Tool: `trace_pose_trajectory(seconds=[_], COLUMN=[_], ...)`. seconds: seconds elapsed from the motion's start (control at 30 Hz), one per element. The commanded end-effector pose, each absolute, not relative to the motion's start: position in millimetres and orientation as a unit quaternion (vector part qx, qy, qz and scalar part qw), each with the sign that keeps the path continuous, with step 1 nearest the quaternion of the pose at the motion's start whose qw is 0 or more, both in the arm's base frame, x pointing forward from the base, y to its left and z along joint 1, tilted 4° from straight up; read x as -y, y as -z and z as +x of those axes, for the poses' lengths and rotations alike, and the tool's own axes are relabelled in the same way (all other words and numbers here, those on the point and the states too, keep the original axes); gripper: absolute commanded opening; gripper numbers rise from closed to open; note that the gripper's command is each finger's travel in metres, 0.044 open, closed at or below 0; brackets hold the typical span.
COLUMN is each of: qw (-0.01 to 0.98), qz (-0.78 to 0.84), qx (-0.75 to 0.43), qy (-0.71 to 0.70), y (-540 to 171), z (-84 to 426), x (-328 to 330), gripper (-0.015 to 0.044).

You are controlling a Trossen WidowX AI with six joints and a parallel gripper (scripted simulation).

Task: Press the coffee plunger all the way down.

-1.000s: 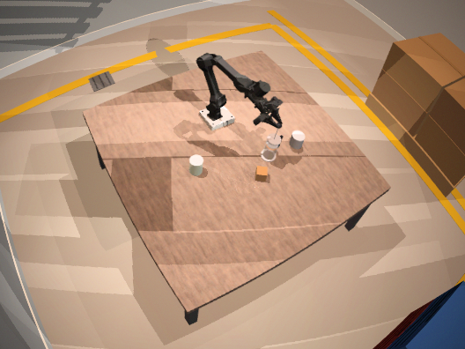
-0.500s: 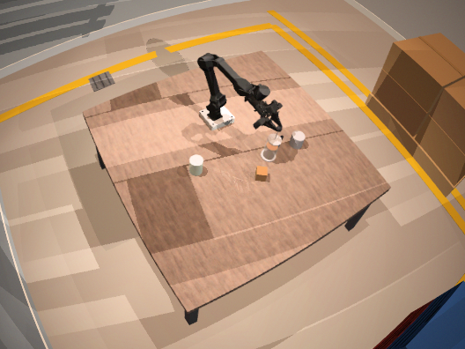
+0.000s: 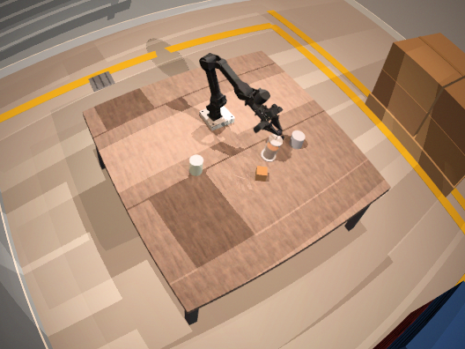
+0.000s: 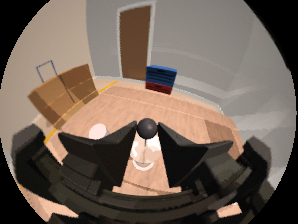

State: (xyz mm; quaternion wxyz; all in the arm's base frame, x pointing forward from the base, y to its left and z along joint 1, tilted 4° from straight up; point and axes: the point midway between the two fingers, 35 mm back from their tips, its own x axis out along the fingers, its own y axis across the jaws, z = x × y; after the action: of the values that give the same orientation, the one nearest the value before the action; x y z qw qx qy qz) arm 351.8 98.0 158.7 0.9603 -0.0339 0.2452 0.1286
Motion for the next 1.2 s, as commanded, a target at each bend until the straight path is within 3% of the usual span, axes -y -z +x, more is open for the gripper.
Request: trace_pose_trajectory(seconds=[0.0,1.17], qw=[0.95,0.95], qz=[-0.04,-0.04], qx=[-0.281,-0.281], qy=[-0.129,-0.129], y=[-128.7,-130.9], z=[347.9,358.0], x=[-96.8,-99.5], gripper=[0.0117,0.0117])
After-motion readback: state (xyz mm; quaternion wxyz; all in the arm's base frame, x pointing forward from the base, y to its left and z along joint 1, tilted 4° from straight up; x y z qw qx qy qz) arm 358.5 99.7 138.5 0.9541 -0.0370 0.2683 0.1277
